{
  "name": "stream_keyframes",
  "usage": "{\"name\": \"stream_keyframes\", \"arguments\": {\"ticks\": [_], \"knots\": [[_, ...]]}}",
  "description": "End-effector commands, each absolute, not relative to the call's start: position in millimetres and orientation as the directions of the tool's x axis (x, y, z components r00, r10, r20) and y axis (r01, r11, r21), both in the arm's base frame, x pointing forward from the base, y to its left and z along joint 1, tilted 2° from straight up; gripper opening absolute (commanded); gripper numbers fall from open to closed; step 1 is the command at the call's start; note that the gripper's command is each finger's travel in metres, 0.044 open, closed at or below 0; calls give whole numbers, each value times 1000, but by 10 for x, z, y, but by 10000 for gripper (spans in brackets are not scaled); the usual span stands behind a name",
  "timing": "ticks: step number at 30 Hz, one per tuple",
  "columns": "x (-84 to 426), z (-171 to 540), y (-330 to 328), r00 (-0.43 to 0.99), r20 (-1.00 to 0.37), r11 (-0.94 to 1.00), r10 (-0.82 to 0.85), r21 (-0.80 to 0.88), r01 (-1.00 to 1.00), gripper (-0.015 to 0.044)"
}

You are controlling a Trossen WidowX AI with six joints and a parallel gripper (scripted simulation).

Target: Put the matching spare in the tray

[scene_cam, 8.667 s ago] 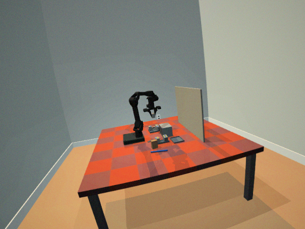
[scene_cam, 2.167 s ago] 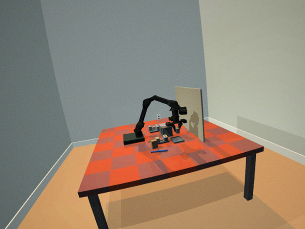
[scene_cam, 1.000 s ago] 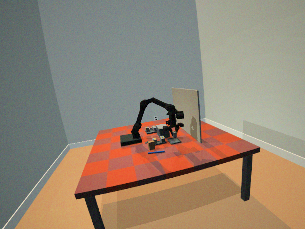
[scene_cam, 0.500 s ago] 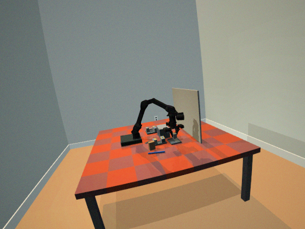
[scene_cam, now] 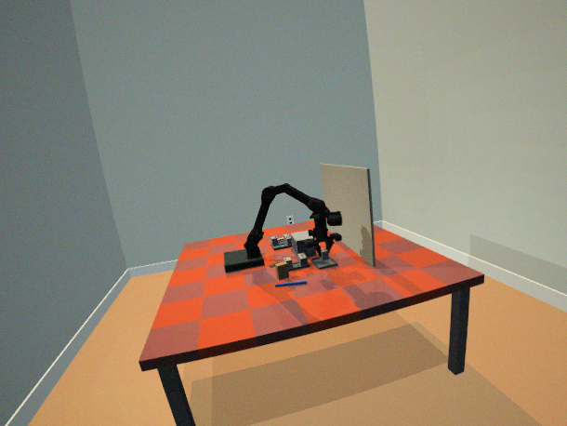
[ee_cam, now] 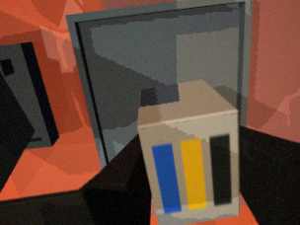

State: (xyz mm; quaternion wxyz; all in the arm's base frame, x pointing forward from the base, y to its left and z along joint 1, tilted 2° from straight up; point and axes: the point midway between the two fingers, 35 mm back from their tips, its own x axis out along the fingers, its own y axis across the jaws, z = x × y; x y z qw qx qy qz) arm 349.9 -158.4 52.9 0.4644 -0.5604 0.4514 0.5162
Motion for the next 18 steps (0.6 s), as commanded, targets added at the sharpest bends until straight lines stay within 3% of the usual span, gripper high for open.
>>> {"name": "stream_keyframes", "arguments": {"ticks": [1, 12, 18], "knots": [[3489, 481, -1587, 56, -998, -164, -29, -51, -985, 0], [3475, 406, -1581, 56, -998, -164, -29, -51, -985, 0], [3484, 442, -1577, 59, -998, -161, -26, -54, -985, 158]]}}
